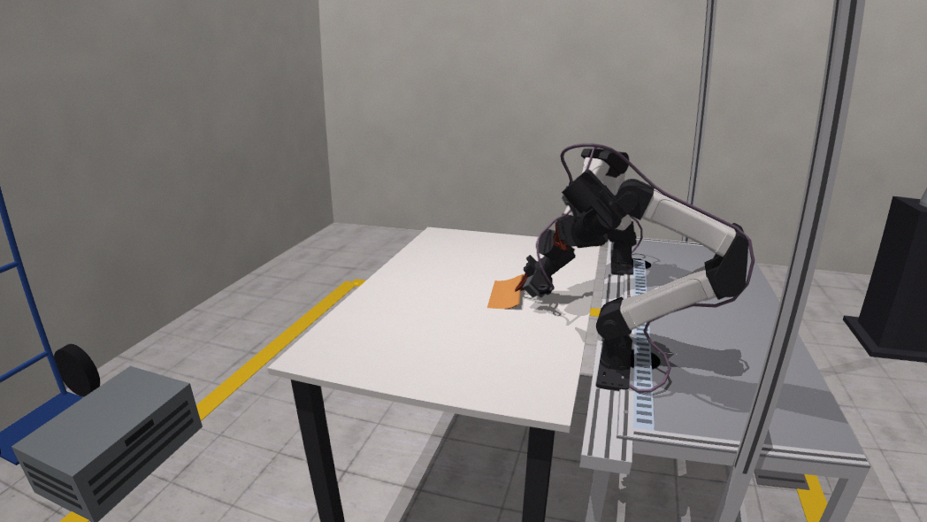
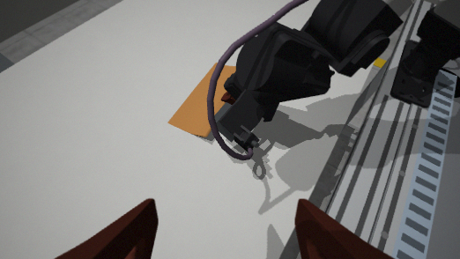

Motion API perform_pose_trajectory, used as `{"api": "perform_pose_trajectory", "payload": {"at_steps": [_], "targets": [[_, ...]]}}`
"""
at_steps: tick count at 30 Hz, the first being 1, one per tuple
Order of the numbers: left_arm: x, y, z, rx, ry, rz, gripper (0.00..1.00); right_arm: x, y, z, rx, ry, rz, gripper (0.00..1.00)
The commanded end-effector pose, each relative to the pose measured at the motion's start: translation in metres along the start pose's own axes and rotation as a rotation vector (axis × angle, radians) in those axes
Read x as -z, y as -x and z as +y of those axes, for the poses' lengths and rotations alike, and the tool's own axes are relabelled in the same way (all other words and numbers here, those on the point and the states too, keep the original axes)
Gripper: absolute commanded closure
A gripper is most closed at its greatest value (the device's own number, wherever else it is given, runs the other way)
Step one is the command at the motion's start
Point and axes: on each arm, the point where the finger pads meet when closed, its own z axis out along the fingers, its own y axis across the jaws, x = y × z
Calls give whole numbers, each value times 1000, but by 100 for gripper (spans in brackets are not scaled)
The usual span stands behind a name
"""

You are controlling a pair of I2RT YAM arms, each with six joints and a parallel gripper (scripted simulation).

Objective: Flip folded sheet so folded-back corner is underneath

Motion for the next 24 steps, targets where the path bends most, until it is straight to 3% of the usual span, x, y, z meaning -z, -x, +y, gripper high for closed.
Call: {"api": "perform_pose_trajectory", "payload": {"at_steps": [1,3,5,10,12,13,19,22,24], "targets": [[3,6,3,-8,10,-11,35,-2,-1,12,6,1,6,87],[3,6,3,-8,10,-11,35,-2,-1,15,6,2,5,65],[3,6,3,-8,10,-11,35,-2,-1,15,6,2,5,65],[1,8,5,-16,17,-10,35,27,-7,6,2,-8,4,64],[0,8,5,-10,14,-8,35,31,-8,9,3,-8,4,41],[0,8,5,-11,13,-7,35,36,-8,9,3,-8,4,35],[-4,8,5,-14,8,-1,35,79,5,-8,-29,-33,-23,35],[-4,8,5,-14,8,-1,35,81,5,-6,-26,-28,-20,35],[-4,8,5,-14,8,-1,35,69,2,9,6,1,0,35]]}}
